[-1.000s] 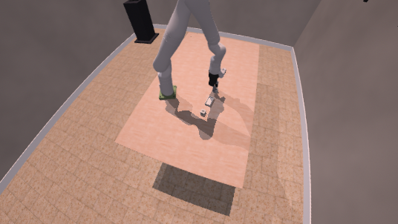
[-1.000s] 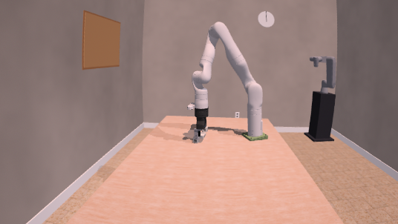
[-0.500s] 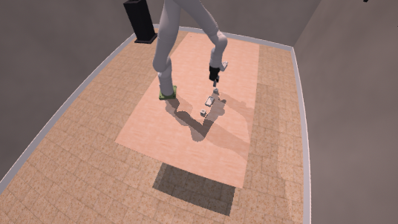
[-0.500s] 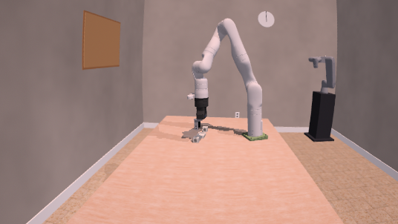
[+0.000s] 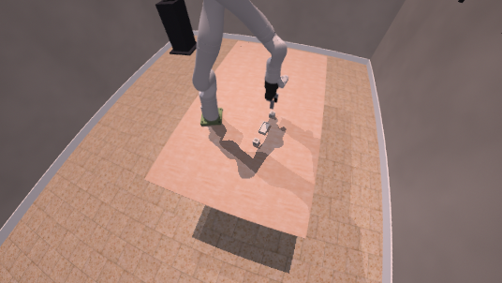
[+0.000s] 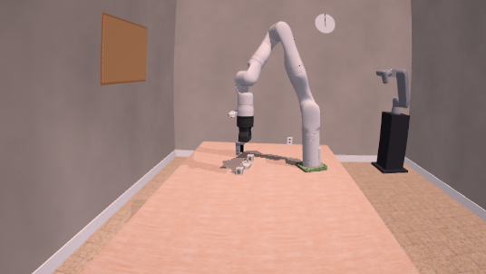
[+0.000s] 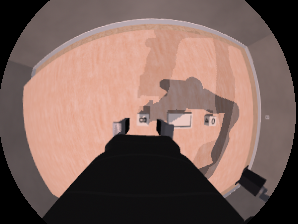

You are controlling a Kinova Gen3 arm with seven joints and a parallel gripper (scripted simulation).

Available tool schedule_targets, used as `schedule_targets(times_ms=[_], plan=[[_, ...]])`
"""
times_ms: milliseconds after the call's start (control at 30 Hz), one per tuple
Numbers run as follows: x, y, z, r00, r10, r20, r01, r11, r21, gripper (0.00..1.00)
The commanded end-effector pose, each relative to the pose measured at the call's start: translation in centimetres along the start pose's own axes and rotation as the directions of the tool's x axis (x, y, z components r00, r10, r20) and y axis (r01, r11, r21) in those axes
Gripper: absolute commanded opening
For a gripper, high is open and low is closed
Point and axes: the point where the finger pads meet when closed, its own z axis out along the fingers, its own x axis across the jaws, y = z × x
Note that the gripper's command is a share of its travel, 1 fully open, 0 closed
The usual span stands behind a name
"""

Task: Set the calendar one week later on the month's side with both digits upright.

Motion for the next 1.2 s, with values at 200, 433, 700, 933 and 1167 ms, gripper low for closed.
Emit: schedule_targets(times_ms=[200,433,700,933,1167], plan=[[-0.02,-0.05,-0.07,1.0,0.0,0.001,0.0,1.0,0.002,1.0],[-0.02,-0.05,-0.07,1.0,0.0,0.001,0.0,1.0,0.002,1.0],[0.05,-0.09,-0.06,1.0,-0.005,0.0,0.005,1.0,0.002,1.0],[0.24,-0.19,-0.03,1.0,-0.02,0.0,0.02,1.0,0.002,1.0],[0.84,-0.5,0.06,0.998,-0.067,-0.002,0.067,0.998,0.0,1.0]])
